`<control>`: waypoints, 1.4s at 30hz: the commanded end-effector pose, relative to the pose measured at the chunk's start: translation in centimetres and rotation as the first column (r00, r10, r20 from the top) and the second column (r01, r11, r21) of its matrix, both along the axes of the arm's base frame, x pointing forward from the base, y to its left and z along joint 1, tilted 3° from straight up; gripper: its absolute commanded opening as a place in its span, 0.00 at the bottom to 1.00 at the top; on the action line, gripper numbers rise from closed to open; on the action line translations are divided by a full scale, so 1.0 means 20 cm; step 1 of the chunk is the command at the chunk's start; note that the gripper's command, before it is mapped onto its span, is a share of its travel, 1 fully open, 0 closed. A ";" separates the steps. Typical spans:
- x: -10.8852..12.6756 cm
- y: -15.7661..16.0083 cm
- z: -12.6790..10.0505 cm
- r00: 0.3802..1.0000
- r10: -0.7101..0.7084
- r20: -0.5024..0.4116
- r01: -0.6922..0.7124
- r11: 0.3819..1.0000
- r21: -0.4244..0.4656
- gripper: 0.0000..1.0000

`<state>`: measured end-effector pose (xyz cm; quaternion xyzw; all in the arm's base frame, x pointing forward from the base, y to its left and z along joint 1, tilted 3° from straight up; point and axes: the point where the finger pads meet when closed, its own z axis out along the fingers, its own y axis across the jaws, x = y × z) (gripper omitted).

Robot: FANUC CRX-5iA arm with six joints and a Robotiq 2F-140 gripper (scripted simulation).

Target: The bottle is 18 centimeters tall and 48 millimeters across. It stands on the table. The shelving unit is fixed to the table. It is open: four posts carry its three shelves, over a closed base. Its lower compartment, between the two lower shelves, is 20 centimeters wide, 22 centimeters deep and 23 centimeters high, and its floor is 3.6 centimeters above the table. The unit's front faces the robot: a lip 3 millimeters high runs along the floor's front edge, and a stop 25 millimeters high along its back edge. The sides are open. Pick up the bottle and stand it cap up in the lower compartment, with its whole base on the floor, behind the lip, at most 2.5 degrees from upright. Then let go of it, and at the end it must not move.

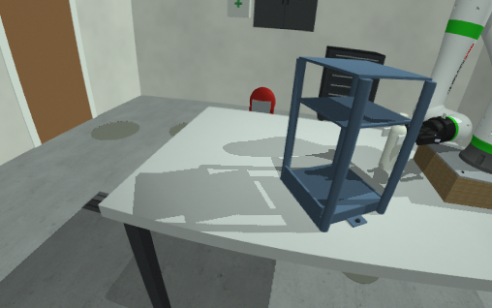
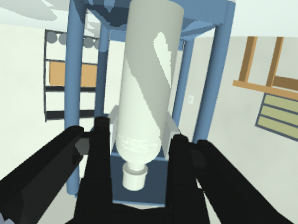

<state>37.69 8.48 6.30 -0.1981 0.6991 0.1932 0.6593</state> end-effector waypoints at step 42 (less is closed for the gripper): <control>0.24 0.15 -0.02 1.000 -0.004 0.002 0.004 1.000 0.000 0.00</control>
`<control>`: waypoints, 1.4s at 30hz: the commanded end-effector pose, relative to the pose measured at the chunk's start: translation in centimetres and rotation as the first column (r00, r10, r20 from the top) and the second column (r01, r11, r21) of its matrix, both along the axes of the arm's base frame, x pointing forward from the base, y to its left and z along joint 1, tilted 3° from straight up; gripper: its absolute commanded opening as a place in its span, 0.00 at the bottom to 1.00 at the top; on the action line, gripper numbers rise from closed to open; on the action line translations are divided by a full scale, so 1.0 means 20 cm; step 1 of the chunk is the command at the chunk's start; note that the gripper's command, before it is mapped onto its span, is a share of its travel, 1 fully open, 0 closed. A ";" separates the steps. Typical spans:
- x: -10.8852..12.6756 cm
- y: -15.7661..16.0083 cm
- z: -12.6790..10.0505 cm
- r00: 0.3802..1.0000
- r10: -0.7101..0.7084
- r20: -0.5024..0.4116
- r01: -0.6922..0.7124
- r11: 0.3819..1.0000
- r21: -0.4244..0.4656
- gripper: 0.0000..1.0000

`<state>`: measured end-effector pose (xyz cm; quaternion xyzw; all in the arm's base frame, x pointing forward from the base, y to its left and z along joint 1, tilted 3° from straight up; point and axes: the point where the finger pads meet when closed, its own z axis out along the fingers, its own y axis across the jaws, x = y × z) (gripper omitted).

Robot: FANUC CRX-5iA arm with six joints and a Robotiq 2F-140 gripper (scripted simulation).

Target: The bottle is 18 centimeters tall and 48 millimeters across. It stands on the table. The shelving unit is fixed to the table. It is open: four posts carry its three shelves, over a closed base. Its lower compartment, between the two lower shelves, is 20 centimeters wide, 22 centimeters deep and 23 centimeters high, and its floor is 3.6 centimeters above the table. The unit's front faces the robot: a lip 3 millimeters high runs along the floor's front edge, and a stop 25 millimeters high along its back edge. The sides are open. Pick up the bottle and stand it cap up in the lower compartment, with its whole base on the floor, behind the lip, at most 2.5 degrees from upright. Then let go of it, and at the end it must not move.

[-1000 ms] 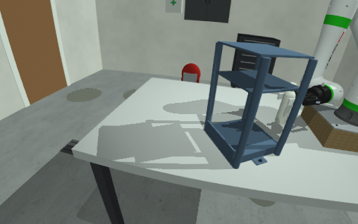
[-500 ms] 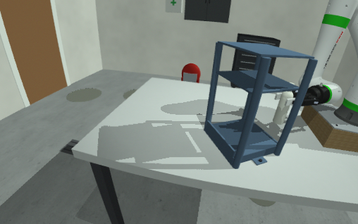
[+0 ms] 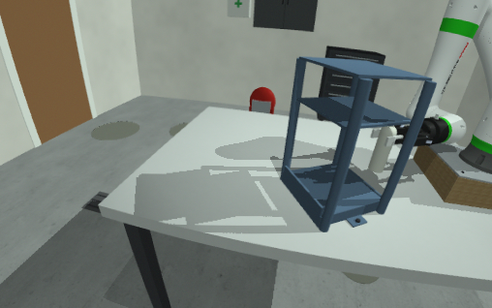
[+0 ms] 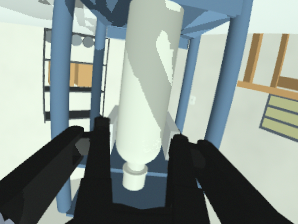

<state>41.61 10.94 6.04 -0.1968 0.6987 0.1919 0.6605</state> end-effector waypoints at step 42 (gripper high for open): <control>0.40 0.25 -0.03 1.000 0.000 0.000 0.000 1.000 0.000 0.00</control>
